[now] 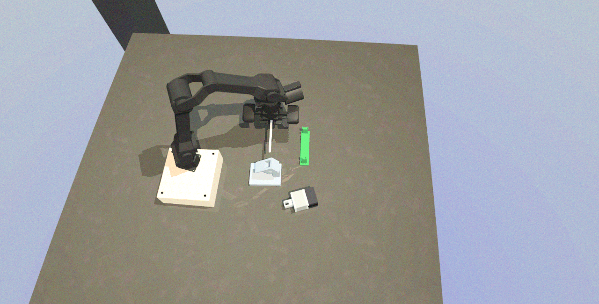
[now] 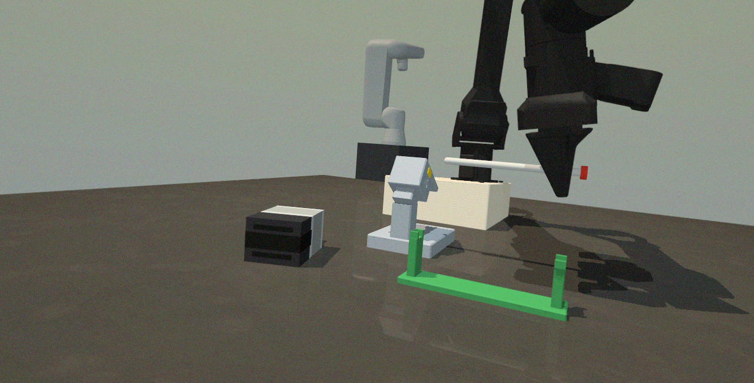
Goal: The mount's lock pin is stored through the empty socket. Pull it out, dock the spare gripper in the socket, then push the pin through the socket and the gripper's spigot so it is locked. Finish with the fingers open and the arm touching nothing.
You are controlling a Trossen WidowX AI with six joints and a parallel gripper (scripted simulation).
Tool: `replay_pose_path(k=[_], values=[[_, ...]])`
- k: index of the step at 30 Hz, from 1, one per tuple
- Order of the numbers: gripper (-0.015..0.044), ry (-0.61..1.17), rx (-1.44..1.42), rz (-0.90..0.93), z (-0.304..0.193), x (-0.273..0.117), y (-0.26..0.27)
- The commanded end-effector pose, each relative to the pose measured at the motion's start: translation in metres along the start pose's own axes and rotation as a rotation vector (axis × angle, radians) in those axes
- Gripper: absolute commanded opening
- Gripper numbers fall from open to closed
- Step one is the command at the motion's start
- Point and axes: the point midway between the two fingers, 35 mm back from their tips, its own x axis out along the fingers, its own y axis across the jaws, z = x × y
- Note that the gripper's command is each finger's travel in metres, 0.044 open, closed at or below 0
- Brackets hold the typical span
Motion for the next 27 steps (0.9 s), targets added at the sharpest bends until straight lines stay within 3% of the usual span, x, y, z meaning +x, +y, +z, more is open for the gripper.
replay_pose_path(k=[1,27], values=[[0.0,-0.001,0.001,-0.003,0.004,-0.002,-0.009],[0.0,-0.005,0.016,-0.012,0.034,-0.013,-0.082]])
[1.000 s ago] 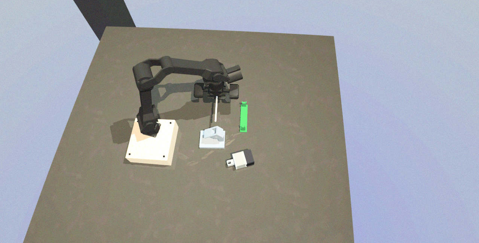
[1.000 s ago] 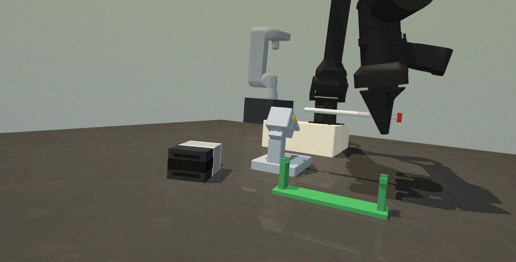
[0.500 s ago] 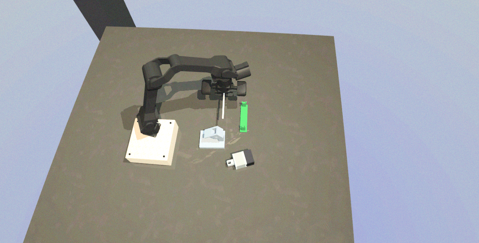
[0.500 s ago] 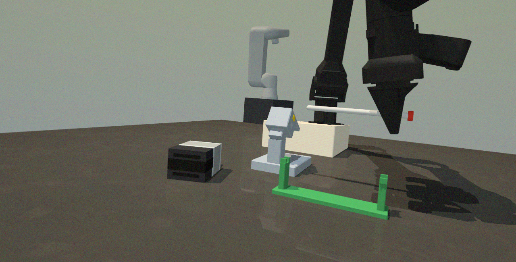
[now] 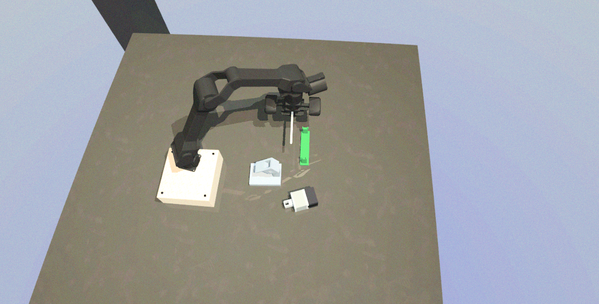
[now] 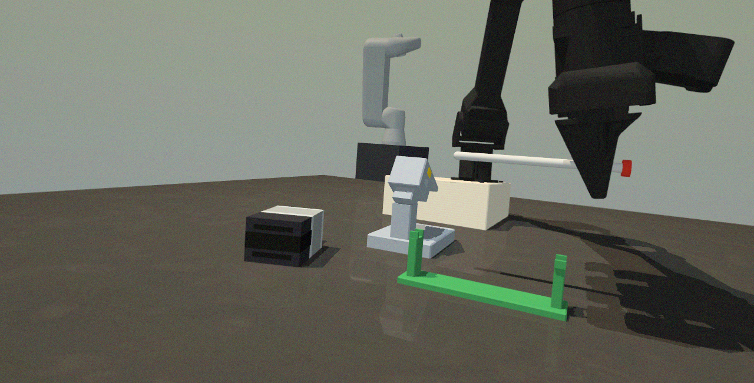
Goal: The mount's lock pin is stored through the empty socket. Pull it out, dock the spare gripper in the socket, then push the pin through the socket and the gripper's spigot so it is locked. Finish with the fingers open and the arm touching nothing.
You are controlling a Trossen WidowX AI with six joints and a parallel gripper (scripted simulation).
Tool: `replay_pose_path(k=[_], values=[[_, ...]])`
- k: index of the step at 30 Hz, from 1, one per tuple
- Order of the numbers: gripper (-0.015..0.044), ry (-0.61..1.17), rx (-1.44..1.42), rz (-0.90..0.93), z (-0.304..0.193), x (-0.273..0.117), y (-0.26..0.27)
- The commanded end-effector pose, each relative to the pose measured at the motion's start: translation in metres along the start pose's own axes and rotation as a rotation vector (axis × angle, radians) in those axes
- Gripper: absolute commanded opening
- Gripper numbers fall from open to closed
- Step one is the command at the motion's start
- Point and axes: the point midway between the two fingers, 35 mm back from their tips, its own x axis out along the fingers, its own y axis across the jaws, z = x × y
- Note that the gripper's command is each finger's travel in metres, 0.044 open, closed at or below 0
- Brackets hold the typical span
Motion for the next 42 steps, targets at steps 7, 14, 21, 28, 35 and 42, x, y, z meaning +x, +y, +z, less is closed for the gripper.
replay_pose_path(k=[7,14,21,28,35,42], values=[[0.0,-0.003,0.009,-0.007,0.011,-0.002,-0.028],[0.0,-0.004,0.013,-0.009,0.017,0.0,-0.044],[0.0,-0.003,0.013,-0.009,0.017,0.005,-0.046],[0.0,-0.003,0.013,-0.006,0.016,0.015,-0.047],[0.0,-0.004,0.012,-0.01,0.014,0.025,-0.048],[0.0,-0.005,0.012,-0.013,0.013,0.035,-0.049]])
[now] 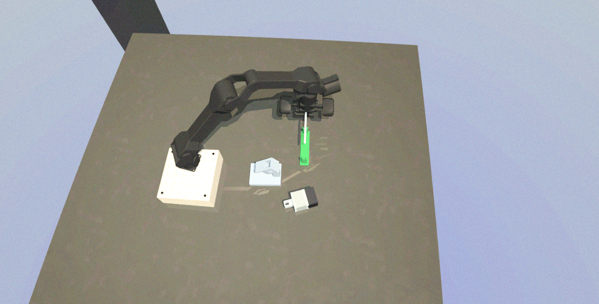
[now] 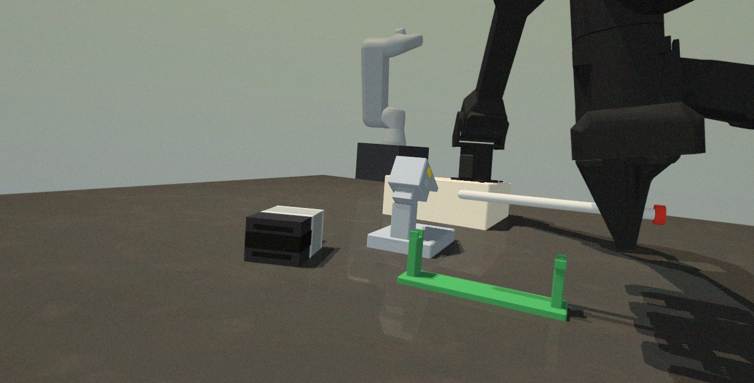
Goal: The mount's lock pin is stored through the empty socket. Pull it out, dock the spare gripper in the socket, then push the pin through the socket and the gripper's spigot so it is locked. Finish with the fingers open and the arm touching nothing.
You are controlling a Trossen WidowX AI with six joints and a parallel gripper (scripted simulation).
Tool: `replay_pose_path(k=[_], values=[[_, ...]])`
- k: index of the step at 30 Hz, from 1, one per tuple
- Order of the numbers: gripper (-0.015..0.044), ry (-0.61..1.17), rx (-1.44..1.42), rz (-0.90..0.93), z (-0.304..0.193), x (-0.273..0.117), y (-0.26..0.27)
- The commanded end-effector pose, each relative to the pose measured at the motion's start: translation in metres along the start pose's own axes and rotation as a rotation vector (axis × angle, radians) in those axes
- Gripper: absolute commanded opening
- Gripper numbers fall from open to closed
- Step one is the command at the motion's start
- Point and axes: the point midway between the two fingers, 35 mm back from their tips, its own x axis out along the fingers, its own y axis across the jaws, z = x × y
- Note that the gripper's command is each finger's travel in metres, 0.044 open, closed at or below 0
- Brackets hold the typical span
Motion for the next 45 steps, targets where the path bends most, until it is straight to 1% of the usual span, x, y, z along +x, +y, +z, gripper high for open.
replay_pose_path(k=[1,24,36,43,44,45], values=[[0.0,0.0,0.002,0.001,-0.002,0.007,0.0],[0.0,-0.003,0.001,-0.007,-0.006,0.039,-0.001],[0.0,-0.003,0.0,-0.008,-0.006,0.039,-0.001],[0.0184,-0.003,-0.001,-0.007,-0.006,0.039,-0.001],[0.02,-0.003,-0.001,-0.007,-0.006,0.039,-0.001],[0.02,-0.003,-0.001,-0.007,-0.006,0.039,-0.001]])
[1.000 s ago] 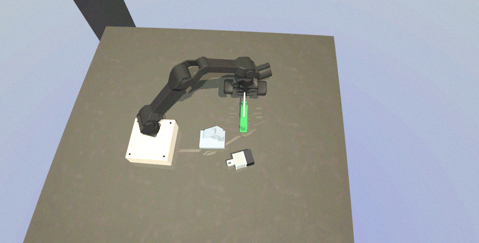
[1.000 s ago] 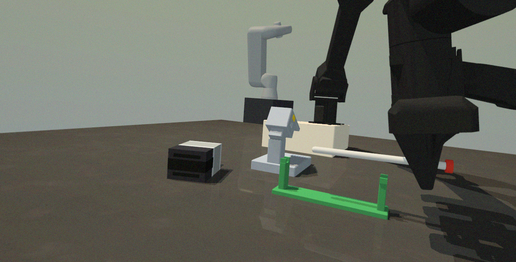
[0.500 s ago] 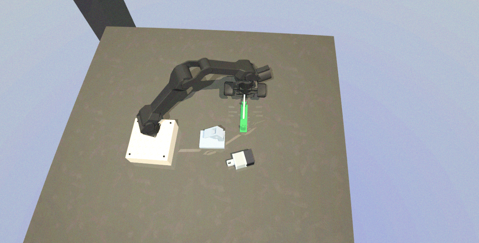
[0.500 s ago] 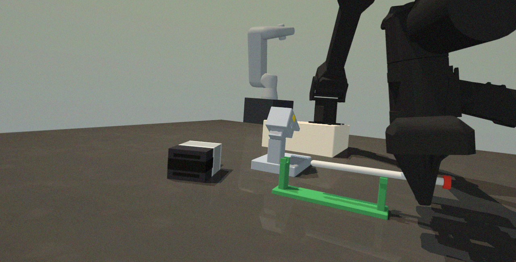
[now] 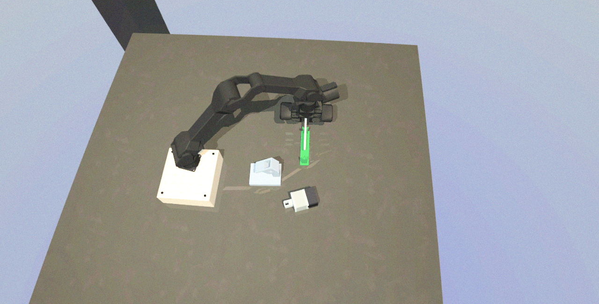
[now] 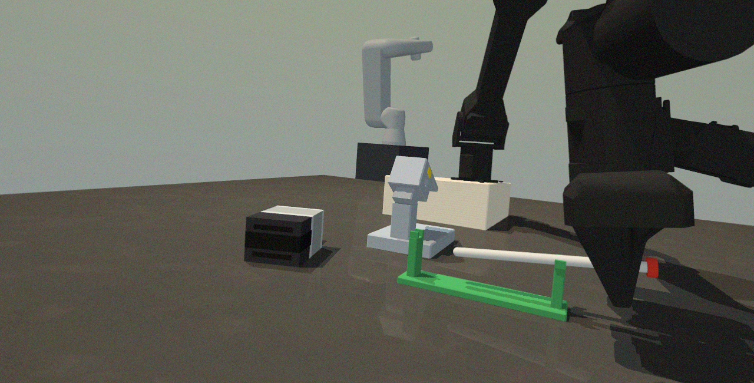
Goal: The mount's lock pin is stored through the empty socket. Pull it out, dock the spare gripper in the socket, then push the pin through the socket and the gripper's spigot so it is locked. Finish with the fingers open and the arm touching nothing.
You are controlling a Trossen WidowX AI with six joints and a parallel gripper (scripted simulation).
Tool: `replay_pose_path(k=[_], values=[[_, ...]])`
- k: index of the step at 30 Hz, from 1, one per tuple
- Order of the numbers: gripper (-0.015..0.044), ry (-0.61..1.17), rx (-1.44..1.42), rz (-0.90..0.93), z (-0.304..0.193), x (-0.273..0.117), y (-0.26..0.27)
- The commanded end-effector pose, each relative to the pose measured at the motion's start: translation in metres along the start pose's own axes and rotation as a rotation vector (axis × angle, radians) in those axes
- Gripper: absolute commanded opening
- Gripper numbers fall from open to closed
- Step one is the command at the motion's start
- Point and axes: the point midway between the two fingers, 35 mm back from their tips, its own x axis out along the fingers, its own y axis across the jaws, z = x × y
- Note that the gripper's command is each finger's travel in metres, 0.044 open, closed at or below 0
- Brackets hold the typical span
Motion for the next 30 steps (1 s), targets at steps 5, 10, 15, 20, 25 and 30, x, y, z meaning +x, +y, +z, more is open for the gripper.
replay_pose_path(k=[5,10,15,20,25,30], values=[[0.02,0.0,0.0,-0.001,0.001,-0.006,0.0],[0.02,0.004,0.001,0.009,0.001,-0.016,0.003],[0.02,0.007,0.002,0.016,0.002,-0.024,0.005],[0.02,0.01,0.003,0.022,0.003,-0.033,0.006],[0.02,0.013,0.004,0.029,0.003,-0.041,0.008],[0.02,0.016,0.006,0.036,0.004,-0.05,0.01]])
